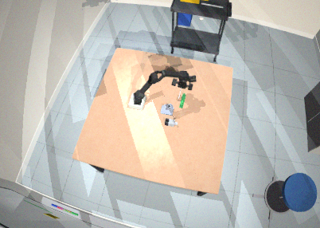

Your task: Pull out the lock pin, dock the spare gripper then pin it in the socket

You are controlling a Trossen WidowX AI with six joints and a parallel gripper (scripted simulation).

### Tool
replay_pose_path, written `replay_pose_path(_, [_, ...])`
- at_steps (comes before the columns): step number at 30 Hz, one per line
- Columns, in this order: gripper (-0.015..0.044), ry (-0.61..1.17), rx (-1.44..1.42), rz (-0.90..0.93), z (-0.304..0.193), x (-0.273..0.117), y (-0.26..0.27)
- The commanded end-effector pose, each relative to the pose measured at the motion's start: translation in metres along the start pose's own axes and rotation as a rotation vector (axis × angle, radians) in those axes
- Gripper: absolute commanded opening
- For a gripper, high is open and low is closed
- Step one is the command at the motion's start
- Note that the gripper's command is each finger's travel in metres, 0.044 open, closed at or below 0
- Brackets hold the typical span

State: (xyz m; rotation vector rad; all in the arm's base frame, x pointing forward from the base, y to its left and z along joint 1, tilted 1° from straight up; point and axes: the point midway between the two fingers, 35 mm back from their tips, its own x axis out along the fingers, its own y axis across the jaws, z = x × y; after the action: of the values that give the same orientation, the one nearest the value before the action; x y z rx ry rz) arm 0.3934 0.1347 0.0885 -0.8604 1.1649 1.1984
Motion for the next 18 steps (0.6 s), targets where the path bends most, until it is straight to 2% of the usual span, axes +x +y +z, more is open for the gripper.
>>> replay_pose_path(1, [0.0,-0.004,0.008,-0.006,0.007,-0.002,-0.01])
replay_pose_path(18, [0.0,-0.006,0.021,-0.01,0.02,0.003,-0.035])
